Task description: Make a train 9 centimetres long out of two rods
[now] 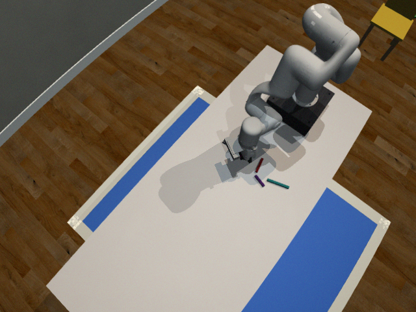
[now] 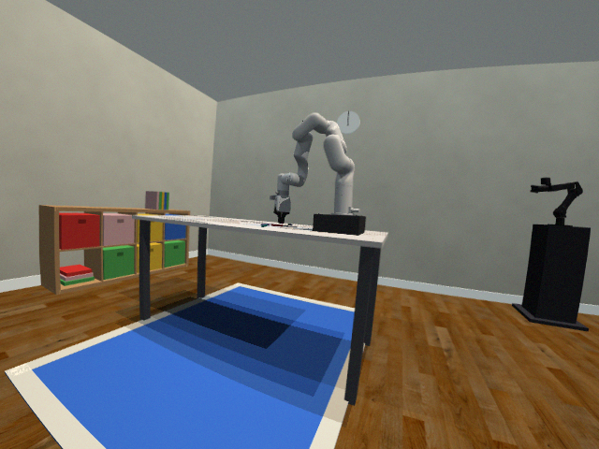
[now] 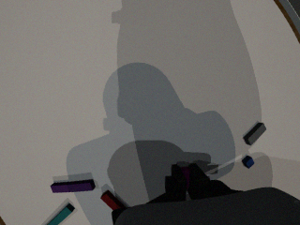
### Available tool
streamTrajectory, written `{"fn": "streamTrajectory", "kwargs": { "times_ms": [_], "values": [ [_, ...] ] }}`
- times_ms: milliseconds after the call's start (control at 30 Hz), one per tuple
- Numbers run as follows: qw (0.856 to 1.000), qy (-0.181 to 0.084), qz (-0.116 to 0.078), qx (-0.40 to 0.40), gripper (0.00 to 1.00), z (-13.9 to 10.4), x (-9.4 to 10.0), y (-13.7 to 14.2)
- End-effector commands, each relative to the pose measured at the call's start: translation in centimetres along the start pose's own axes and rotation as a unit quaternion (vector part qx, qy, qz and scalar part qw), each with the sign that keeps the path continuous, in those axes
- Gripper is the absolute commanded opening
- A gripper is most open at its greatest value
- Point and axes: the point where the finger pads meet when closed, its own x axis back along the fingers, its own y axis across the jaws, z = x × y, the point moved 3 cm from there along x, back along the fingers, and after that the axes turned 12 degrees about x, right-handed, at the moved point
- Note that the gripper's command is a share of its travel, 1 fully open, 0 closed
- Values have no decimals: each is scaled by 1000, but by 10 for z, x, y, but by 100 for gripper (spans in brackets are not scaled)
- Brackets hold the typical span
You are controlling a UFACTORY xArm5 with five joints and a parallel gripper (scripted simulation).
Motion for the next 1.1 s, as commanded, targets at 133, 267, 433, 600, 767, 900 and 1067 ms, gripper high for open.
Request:
{"fn": "streamTrajectory", "kwargs": {
  "times_ms": [133, 267, 433, 600, 767, 900, 1067],
  "values": [
    [1000, 2, 0, 0, 4, 1, 0, 0],
    [1000, 2, 0, 0, 4, 1, -2, 0],
    [1000, 2, 0, 0, 4, 1, -6, 0],
    [1000, 2, 0, 0, 4, 1, -10, 0],
    [1000, 2, 0, 0, 4, 1, -11, 0],
    [1000, 2, 0, 0, 4, 1, -11, 0],
    [1000, 2, 0, 0, 4, 1, -11, 0]
  ]
}}
